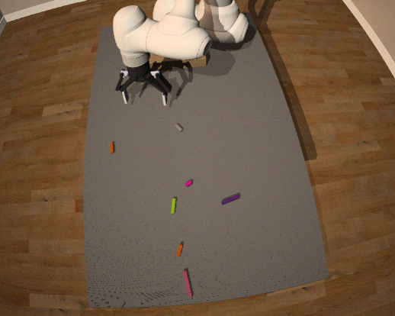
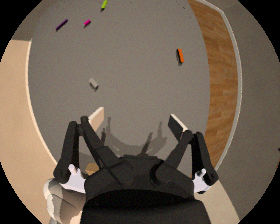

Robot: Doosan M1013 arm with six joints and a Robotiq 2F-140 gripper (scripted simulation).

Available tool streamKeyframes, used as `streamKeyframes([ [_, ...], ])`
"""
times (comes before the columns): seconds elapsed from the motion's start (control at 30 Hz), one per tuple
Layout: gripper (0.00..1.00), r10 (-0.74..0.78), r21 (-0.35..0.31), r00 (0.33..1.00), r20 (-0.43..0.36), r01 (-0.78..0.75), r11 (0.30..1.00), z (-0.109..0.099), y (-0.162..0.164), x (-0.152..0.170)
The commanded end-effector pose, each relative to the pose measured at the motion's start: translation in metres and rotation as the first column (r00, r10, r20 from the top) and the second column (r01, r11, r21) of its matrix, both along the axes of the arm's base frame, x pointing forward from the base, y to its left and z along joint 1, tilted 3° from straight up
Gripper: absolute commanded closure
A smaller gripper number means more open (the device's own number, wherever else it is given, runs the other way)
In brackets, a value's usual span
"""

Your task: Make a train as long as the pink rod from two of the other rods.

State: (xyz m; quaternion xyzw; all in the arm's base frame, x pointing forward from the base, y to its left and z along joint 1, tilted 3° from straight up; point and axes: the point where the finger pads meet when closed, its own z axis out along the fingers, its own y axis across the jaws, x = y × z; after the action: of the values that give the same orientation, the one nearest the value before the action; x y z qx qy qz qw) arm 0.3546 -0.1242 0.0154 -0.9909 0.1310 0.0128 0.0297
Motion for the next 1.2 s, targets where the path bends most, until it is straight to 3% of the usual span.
streamKeyframes([
  [0.0, 0.0, -0.166, -0.012, 0.986, -0.015, 0.165, 0.986, -0.002, -0.025, 0.018],
  [0.37, 0.0, -0.513, -0.027, 0.858, -0.031, 0.513, 0.858, -0.009, -0.087, 0.051],
  [1.17, 0.0, -0.515, -0.028, 0.857, -0.031, 0.514, 0.857, -0.009, -0.087, 0.051],
])
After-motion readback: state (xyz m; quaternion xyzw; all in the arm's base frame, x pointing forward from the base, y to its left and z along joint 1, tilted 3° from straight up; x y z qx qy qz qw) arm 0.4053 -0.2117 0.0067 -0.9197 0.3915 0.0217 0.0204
